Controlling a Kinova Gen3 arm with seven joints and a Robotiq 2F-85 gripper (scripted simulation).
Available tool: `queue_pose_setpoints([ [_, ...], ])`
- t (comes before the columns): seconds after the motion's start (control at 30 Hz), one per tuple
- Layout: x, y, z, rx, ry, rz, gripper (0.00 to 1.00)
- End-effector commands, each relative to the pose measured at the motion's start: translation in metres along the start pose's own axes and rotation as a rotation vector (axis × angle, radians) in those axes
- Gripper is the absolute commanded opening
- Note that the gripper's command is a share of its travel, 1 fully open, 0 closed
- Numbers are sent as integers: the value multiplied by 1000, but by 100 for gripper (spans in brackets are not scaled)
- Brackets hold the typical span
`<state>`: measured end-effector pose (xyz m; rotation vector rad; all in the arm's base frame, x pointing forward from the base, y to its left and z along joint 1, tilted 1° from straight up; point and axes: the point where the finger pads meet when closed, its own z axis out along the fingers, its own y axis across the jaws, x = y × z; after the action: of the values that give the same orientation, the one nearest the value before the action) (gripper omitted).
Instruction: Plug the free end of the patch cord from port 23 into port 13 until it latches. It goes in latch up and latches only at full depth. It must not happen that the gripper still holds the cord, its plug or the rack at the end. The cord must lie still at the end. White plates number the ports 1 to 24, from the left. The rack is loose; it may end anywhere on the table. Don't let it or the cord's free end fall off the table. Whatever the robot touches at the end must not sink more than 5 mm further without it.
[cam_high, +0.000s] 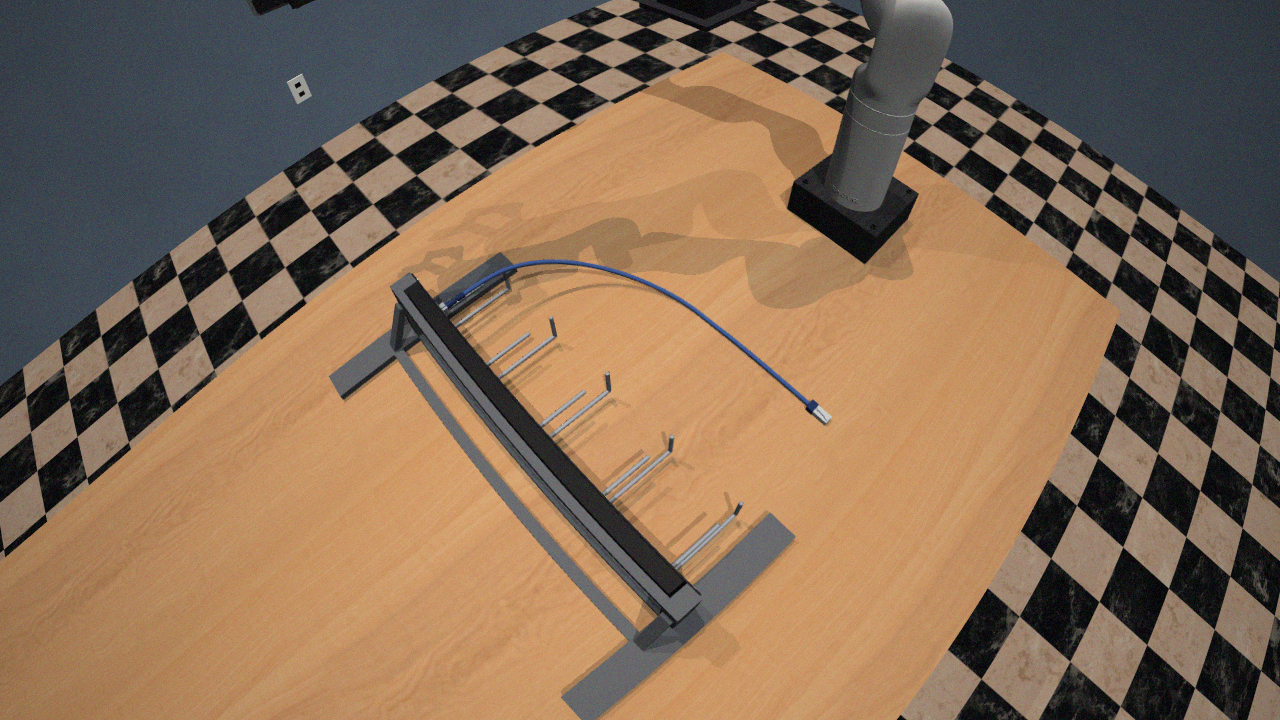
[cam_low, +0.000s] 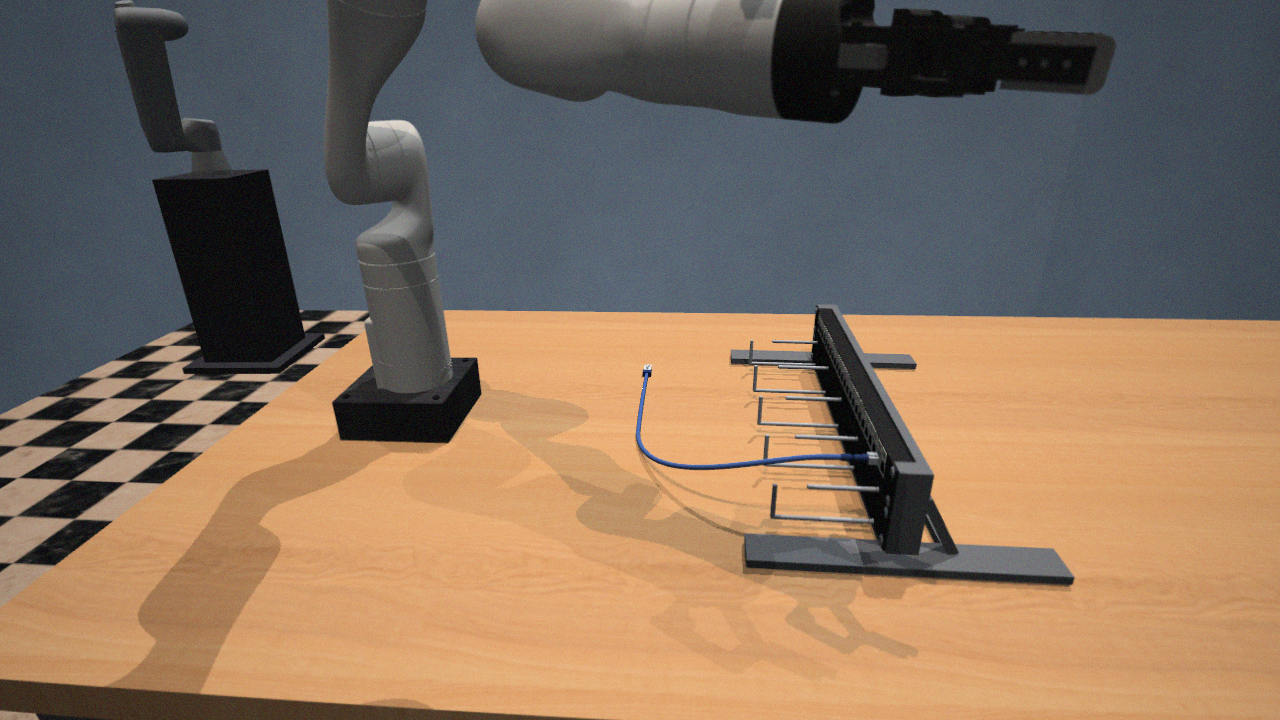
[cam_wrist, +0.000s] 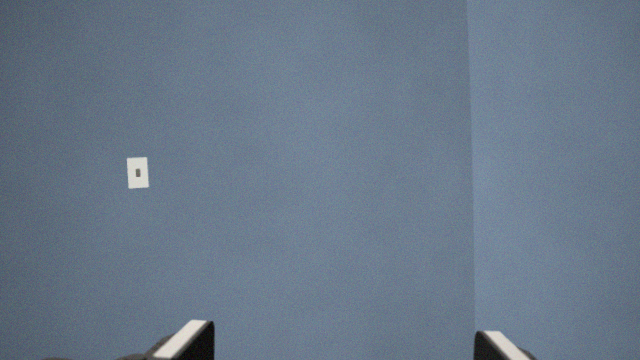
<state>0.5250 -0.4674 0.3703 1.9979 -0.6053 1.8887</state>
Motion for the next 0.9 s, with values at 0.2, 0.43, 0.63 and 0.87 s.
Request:
queue_pose_setpoints([
  [0.2,-20,-20,-31,84,-51,-103,100],
  [0.43,-52,-47,-65,190,-131,-227,100],
  [0.63,-73,-67,-90,267,-181,-313,100],
  [0.87,-118,-110,-144,437,-292,-506,100],
])
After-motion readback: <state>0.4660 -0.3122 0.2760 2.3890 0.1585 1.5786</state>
